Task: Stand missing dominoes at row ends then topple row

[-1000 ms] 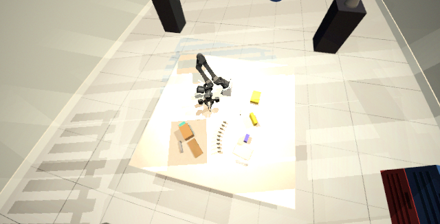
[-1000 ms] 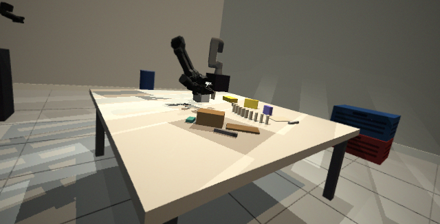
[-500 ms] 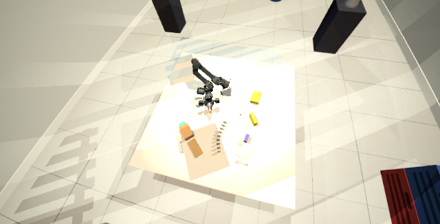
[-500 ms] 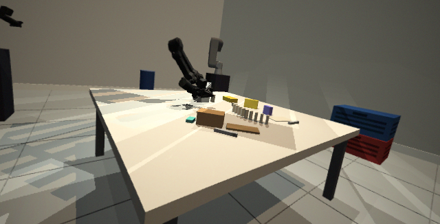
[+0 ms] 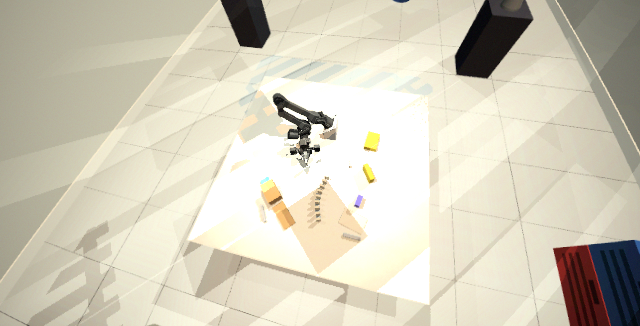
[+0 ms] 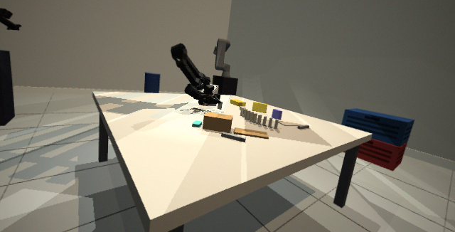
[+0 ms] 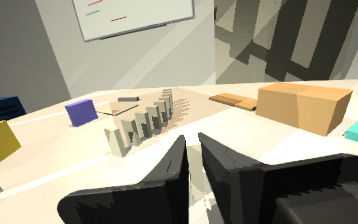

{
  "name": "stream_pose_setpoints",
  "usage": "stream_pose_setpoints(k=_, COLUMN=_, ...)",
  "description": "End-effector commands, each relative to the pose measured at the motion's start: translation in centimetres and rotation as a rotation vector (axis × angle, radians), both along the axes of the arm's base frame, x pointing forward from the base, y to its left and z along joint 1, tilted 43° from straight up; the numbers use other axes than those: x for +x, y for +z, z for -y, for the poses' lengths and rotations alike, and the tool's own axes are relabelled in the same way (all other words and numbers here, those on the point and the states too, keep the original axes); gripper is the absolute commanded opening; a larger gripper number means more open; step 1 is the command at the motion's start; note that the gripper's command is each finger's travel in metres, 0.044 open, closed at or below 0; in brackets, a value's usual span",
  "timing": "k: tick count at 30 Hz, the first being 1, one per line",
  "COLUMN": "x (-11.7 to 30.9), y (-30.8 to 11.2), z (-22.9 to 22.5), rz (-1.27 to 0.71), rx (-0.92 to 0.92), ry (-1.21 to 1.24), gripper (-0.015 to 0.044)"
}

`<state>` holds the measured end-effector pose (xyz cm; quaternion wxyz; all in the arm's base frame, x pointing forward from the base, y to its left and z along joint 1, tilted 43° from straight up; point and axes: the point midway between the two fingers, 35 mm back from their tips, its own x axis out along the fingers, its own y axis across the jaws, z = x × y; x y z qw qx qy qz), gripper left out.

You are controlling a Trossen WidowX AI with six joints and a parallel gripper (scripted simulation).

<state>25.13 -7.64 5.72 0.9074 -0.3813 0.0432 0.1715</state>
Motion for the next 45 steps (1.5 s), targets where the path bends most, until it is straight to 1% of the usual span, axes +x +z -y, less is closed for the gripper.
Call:
stream_pose_setpoints(k=1, x=0.0, y=-0.5, z=0.4, rz=0.004, rx=-0.002, ry=0.000, gripper=0.0028)
stream_pose_setpoints(k=17, x=-0.5, y=-2.6, z=1.3, rz=0.013, rx=0.001, ry=-0.002, gripper=0.0028)
stream_pose_setpoints(k=29, x=-0.5, y=-2.6, z=1.3, rz=0.014, rx=0.001, ry=-0.003, gripper=0.0028)
stream_pose_setpoints(k=44, x=-0.5, y=-2.6, z=1.3, rz=0.014, rx=0.001, ry=-0.003, gripper=0.0422)
stream_pose_setpoints(k=45, x=-0.5, y=-2.6, z=1.2, rz=0.013, rx=0.002, ry=-0.003, gripper=0.0440)
